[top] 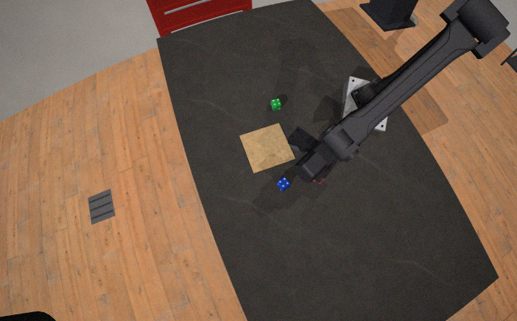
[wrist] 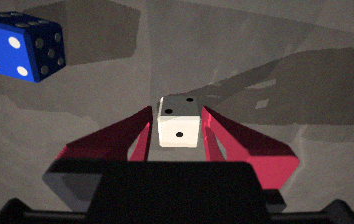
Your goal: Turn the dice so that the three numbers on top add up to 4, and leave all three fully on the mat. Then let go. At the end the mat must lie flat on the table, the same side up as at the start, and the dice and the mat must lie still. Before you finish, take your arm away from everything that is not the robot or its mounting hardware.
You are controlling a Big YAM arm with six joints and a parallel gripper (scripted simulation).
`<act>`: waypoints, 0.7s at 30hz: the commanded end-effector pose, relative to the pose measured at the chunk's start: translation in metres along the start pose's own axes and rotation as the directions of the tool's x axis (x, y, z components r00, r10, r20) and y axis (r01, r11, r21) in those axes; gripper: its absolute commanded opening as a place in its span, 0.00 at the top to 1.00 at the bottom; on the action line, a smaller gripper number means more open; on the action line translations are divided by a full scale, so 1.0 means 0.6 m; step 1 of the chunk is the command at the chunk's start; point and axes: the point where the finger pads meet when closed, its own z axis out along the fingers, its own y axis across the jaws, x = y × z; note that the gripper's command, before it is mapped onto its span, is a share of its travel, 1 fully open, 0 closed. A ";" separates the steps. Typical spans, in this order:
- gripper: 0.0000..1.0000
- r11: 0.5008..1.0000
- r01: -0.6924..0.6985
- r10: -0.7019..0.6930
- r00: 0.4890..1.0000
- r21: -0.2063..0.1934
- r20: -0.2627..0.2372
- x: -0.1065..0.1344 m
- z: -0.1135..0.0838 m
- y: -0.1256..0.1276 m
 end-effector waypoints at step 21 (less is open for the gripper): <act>0.74 1.000 -0.001 0.001 1.000 -0.006 0.007 -0.002 0.001 0.000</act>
